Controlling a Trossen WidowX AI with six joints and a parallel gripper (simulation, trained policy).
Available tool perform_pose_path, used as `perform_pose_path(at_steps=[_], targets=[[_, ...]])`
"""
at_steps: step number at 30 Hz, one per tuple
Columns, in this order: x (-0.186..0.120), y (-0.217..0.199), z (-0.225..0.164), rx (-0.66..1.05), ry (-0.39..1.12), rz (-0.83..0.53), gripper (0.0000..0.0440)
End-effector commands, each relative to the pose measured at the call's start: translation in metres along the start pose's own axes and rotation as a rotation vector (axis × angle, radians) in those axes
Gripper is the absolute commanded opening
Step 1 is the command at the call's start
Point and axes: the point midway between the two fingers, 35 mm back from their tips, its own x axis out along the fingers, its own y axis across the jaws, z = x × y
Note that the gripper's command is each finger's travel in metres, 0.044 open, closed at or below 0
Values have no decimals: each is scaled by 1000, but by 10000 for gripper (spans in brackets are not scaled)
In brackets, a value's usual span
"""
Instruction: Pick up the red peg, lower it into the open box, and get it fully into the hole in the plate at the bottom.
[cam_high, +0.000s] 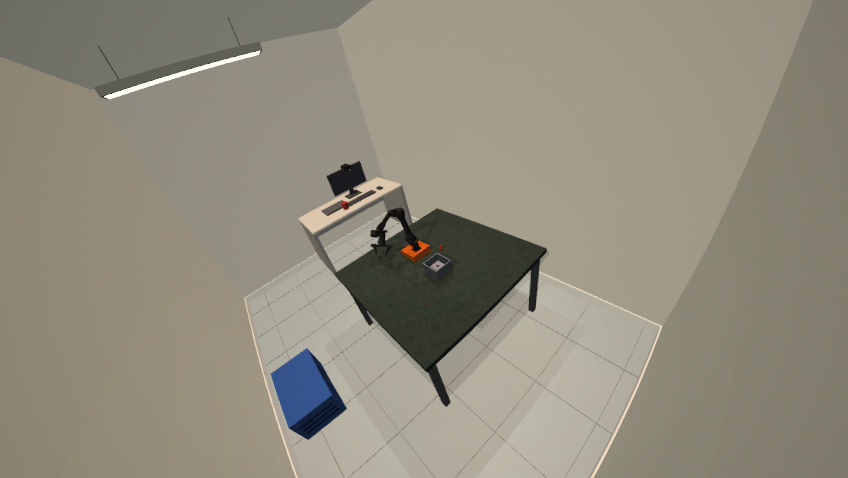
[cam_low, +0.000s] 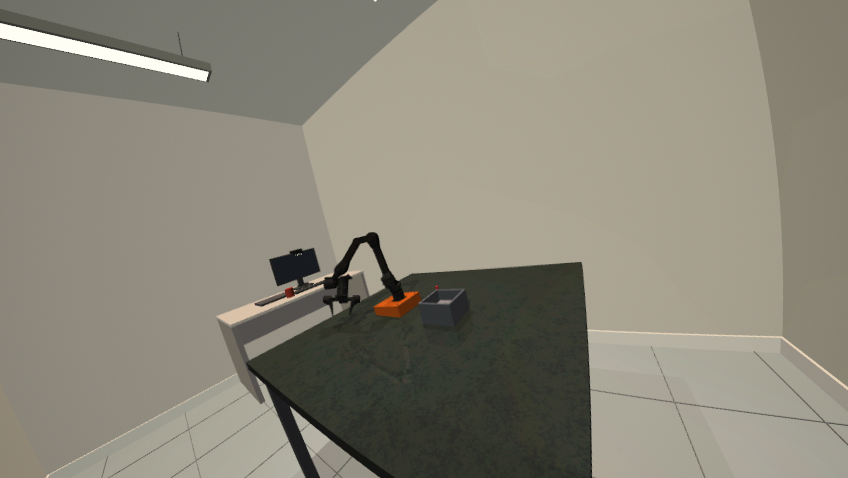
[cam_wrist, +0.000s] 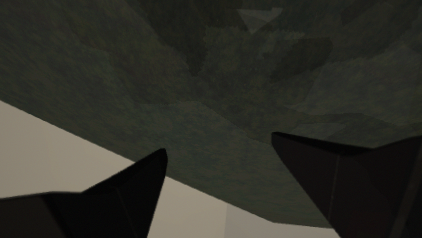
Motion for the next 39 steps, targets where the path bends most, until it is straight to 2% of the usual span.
perform_pose_path(at_steps=[1,3,11,19,30,39], targets=[[0,4,-3,-20,-2,6,421],[2,11,-14,-67,-3,3,440],[12,24,-88,-330,3,-67,440],[14,14,-169,-592,29,-129,440],[1,-34,-270,-926,91,-198,440],[-25,-93,-332,-1183,162,-239,440]])
